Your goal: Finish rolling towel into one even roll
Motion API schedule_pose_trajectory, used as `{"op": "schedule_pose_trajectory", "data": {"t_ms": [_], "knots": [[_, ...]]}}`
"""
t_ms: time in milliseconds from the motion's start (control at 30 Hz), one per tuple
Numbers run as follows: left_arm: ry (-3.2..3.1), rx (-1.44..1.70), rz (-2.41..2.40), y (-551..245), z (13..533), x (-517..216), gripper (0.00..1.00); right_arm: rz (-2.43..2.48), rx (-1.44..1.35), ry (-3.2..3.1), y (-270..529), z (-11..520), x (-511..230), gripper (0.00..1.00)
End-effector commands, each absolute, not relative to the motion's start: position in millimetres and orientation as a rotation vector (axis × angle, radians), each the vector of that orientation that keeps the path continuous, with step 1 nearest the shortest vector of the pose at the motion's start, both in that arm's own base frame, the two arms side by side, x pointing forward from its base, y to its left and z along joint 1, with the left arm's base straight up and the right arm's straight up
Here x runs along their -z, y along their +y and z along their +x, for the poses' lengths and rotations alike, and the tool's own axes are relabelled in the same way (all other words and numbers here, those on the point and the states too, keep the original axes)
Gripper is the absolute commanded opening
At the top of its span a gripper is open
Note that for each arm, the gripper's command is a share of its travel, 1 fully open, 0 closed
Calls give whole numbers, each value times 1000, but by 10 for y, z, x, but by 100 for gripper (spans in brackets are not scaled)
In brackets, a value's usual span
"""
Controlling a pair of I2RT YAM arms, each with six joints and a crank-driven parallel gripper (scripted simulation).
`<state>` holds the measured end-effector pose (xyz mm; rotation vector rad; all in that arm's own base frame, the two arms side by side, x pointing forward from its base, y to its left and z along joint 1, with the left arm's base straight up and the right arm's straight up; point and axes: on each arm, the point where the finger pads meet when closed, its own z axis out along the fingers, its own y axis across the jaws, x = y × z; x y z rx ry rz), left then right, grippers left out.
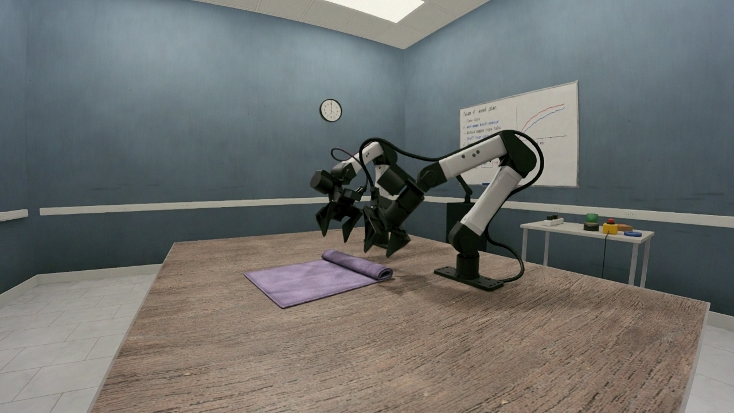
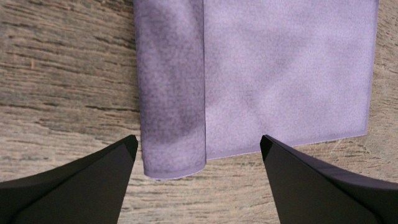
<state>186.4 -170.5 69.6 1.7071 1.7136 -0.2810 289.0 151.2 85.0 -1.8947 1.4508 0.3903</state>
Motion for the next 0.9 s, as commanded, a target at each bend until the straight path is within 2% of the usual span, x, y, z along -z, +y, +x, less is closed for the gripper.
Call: {"op": "schedule_pose_trajectory", "data": {"t_ms": [0, 867], "knots": [[1682, 262, 1698, -1753, 1928, -659, 98, -1922, -386, 1453, 1505, 2898, -859, 98], [1682, 262, 1698, -1831, 2021, -306, 98, -1922, -386, 1453, 1505, 2898, -859, 98]]}}
